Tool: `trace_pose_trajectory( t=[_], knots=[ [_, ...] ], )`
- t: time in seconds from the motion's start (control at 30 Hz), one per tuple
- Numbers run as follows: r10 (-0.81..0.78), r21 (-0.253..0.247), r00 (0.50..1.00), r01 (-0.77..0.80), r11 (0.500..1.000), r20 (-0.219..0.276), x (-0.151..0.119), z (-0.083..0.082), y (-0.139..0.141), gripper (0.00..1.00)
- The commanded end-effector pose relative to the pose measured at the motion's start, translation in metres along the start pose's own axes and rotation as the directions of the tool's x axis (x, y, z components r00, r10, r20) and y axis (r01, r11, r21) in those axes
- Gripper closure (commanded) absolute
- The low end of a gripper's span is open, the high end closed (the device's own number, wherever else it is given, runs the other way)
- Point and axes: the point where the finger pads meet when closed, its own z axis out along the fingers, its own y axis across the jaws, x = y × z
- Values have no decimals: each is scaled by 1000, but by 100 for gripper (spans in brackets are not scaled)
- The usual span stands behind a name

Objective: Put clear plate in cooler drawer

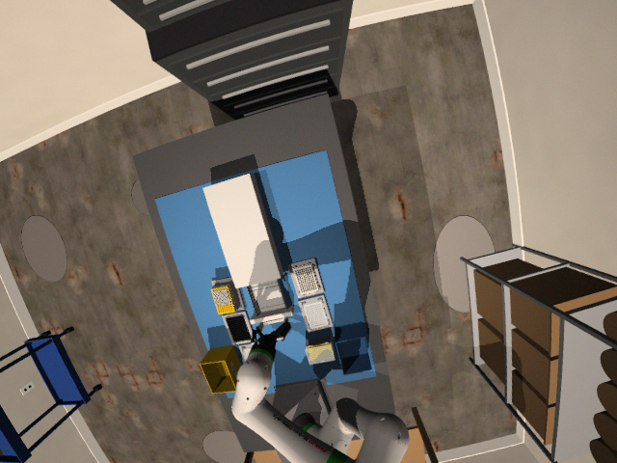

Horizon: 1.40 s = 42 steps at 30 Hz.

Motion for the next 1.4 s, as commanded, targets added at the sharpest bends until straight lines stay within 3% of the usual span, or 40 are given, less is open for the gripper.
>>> trace_pose_trajectory(
  t=[0.0, 1.37],
  knots=[
    [0, 0, 1000, 0, 1000, 0, -3, 0, 0, 100],
    [0, 0, 1000, 0, 1000, 0, -7, 0, 0, 100]
  ],
)
